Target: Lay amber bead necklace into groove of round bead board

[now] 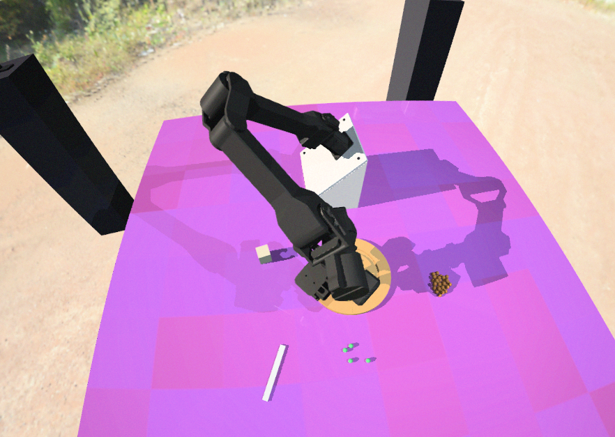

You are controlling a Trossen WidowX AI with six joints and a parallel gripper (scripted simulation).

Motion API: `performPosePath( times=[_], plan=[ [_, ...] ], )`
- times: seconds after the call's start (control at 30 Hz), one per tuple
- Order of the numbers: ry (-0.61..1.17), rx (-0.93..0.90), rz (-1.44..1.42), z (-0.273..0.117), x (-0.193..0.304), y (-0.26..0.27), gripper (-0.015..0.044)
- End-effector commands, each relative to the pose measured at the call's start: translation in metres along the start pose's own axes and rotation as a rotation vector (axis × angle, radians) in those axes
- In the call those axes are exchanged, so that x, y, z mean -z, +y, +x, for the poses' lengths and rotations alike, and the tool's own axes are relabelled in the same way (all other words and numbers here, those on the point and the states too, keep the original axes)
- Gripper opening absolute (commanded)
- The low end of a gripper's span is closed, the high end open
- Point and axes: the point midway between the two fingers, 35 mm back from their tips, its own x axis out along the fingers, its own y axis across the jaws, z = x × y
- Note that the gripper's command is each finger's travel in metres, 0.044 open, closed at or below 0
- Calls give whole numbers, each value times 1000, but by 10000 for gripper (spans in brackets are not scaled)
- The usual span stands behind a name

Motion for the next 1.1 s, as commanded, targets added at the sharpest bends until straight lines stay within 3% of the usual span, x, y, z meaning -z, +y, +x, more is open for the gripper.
performPosePath(
  times=[0.0, 0.63, 0.8, 1.07],
  plan=[
    [3, 5, -3, 6, 1, -1, 120],
    [5, 15, -6, 30, 2, -4, 120],
    [4, 11, -1, 28, 1, -3, 0],
    [4, 11, -1, 28, 1, -3, 0]
  ],
)
